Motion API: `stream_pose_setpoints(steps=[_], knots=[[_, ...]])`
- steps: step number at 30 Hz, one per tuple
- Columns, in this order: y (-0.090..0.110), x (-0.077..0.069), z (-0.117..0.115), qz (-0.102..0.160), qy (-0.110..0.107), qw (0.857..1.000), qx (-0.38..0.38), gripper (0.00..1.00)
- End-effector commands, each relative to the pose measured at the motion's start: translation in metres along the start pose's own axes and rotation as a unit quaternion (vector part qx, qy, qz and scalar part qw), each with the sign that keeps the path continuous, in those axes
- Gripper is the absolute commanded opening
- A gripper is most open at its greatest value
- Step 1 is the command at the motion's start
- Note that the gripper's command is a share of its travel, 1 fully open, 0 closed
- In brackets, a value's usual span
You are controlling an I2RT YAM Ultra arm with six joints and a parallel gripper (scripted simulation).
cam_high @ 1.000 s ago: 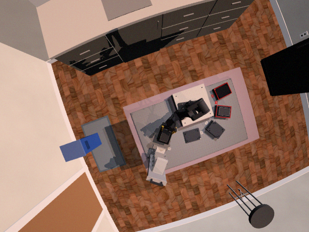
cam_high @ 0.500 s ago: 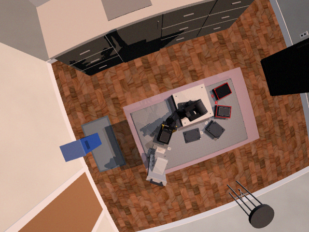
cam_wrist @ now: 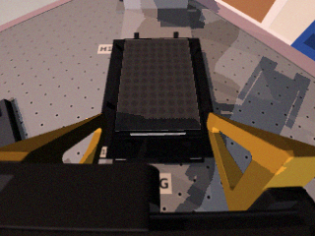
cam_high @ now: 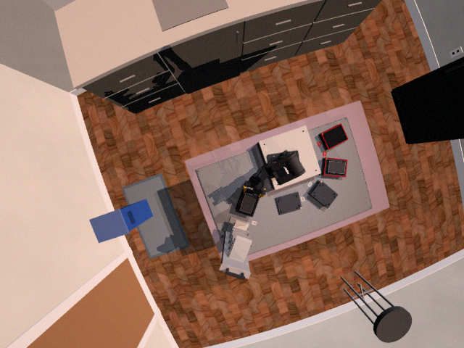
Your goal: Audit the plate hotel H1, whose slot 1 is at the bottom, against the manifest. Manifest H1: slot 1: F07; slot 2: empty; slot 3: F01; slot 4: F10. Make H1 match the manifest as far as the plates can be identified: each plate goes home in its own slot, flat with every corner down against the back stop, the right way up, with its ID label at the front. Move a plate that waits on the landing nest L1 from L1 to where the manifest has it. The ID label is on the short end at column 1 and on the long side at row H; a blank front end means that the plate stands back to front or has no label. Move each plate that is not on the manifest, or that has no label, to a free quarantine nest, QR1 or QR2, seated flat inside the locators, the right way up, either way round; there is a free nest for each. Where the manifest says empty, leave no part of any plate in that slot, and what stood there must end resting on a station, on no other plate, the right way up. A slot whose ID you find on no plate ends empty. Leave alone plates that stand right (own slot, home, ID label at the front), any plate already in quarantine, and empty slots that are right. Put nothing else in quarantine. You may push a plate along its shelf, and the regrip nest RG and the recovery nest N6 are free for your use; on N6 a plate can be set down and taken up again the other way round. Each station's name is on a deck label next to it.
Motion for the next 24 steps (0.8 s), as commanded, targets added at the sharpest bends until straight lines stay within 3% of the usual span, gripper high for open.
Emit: stream_pose_setpoints(steps=[1,24], knots=[[-0.004,0.001,-0.002,-0.013,0.004,1.0,-0.01,1.0],[0.008,0.006,0.0,-0.013,0.004,1.0,-0.01,1.0]])
Point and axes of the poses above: the point where the finger pads meet when closed, its own x axis out along the fingers, its own z axis across the jaws, y = z × x, the point moved 3 cm from there along -x, back along the fingers, and after that the axes turned 10 degrees about -x, right-handed, at the moved point
